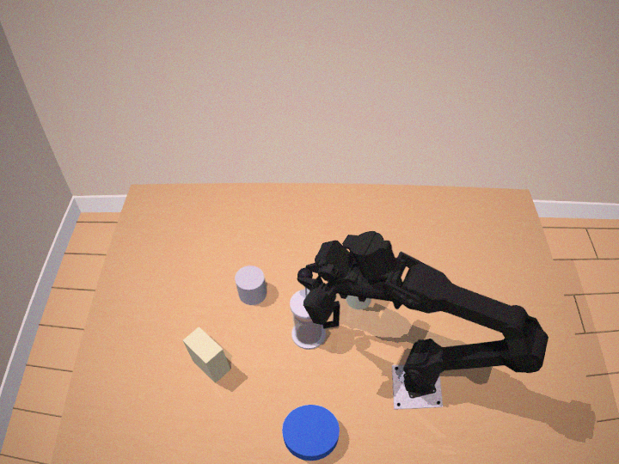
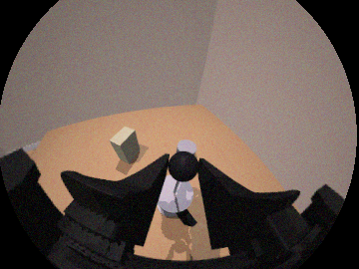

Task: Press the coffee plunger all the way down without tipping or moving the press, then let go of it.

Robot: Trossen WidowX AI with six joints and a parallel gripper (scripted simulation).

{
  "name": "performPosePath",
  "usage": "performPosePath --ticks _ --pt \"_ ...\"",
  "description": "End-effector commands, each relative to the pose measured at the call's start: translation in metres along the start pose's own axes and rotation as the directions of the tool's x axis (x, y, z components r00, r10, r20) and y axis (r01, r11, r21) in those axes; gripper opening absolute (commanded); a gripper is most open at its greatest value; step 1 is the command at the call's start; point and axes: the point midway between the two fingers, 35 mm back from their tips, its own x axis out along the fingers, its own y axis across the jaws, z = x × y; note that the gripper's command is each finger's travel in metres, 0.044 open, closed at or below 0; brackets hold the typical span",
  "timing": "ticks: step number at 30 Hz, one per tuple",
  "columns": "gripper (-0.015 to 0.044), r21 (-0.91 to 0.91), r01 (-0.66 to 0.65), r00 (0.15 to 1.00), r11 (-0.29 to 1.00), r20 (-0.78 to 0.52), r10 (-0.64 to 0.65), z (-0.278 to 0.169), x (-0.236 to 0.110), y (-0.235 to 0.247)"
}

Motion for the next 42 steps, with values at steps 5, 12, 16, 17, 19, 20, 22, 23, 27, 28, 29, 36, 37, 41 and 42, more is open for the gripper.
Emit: performPosePath --ticks 5,12,16,17,19,20,22,23,27,28,29,36,37,41,42 --pt "0.0122 -0.009 -0.001 0.997 1.0 -0.077 0.0 -0.034 0.017 0.0" --pt "0.0122 -0.009 -0.001 0.997 1.0 -0.077 0.0 -0.044 0.023 0.0" --pt "0.0122 -0.009 -0.001 0.997 1.0 -0.077 0.0 -0.049 0.026 0.0" --pt "0.0122 -0.009 -0.001 0.997 1.0 -0.077 0.0 -0.051 0.027 0.0" --pt "0.0122 -0.009 -0.001 0.997 1.0 -0.077 0.0 -0.053 0.029 0.0" --pt "0.0122 -0.009 -0.001 0.997 1.0 -0.077 0.0 -0.054 0.03 0.0" --pt "0.0122 -0.009 -0.001 0.997 1.0 -0.076 0.0 -0.057 0.031 0.0" --pt "0.0122 -0.009 -0.001 0.997 1.0 -0.076 0.0 -0.058 0.032 0.0" --pt "0.0122 -0.009 -0.001 0.997 1.0 -0.076 0.0 -0.062 0.037 -0.001" --pt "0.0122 -0.009 -0.001 0.997 1.0 -0.076 0.0 -0.062 0.037 -0.001" --pt "0.0122 -0.009 -0.001 0.997 1.0 -0.076 0.0 -0.062 0.038 -0.001" --pt "0.0122 -0.009 -0.001 0.997 1.0 -0.076 0.0 -0.06 0.04 -0.001" --pt "0.0122 -0.009 -0.001 0.997 1.0 -0.076 0.0 -0.06 0.04 -0.001" --pt "0.0122 -0.009 -0.001 0.997 1.0 -0.076 0.0 -0.059 0.04 -0.001" --pt "0.0122 -0.009 -0.001 0.997 1.0 -0.076 0.0 -0.059 0.04 -0.001"
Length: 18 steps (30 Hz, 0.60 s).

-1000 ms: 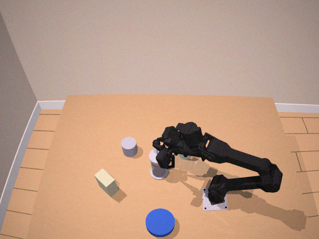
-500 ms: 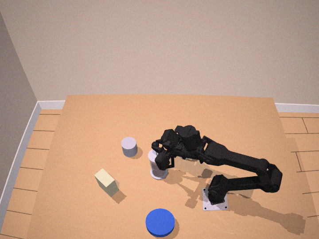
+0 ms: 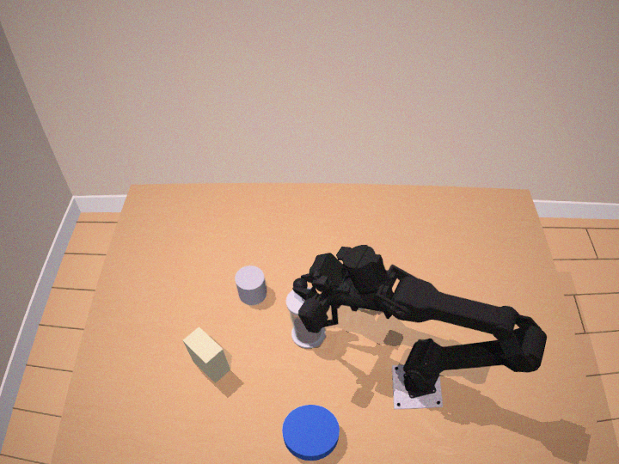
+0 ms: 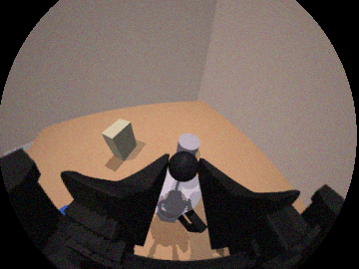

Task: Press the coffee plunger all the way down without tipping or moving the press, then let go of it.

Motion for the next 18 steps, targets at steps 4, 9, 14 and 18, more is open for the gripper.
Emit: performPosePath --ticks 4,9,14,18 --pt "0.0122 -0.012 0.001 0.996 1.0 -0.084 -0.001 -0.0233 0.0105 -0.0001" --pt "0.0122 -0.012 0.001 0.997 1.0 -0.084 -0.001 -0.0223 0.0112 -0.0001" --pt "0.0122 -0.012 0.001 0.997 1.0 -0.083 -0.001 -0.0215 0.0118 -0.0001" --pt "0.0122 -0.012 0.001 0.997 1.0 -0.083 -0.001 -0.0209 0.0123 0.0"
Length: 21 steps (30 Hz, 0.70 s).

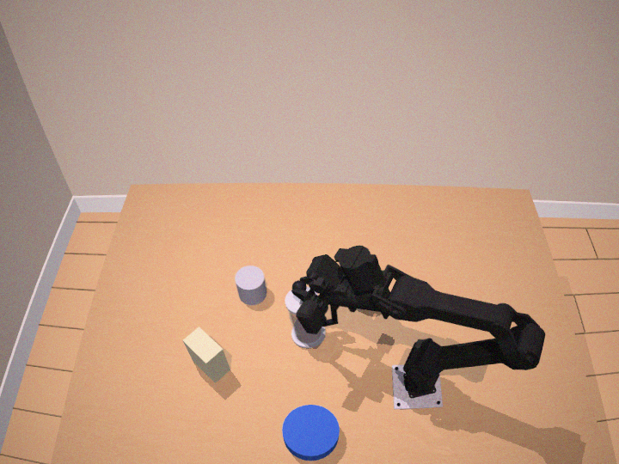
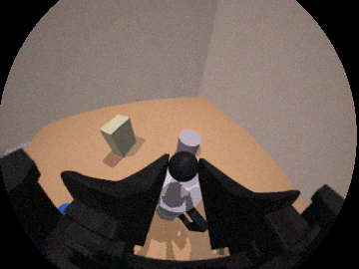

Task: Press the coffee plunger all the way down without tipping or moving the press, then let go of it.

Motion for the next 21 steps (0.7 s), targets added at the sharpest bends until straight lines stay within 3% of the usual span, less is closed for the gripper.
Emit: performPosePath --ticks 1,21 --pt "0.0122 -0.01 0.001 0.999 1.0 -0.053 -0.001 -0.0144 0.0067 0.0" --pt "0.0122 -0.01 0.001 0.999 1.0 -0.053 -0.001 -0.012 0.0085 0.0001"
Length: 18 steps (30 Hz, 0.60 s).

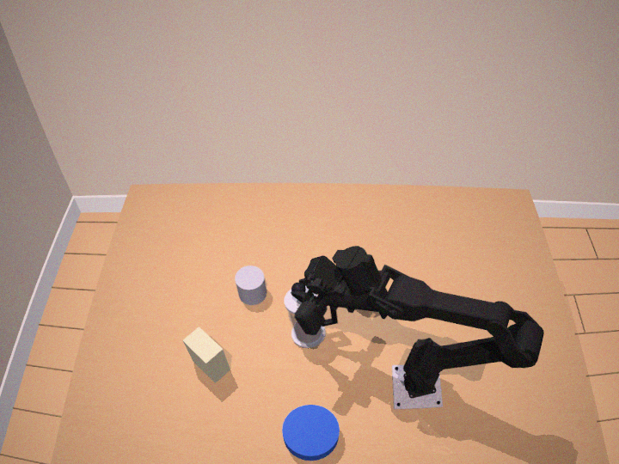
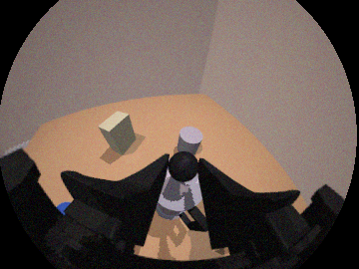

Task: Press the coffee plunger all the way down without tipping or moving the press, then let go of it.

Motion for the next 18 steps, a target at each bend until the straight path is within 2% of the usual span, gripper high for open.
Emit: performPosePath --ticks 1,18 --pt "0.0122 -0.009 0.001 1.0 1.0 -0.03 -0.001 -0.0074 0.0039 0.0" --pt "0.0122 -0.009 0.001 1.0 1.0 -0.03 -0.001 -0.0054 0.0054 0.0002"
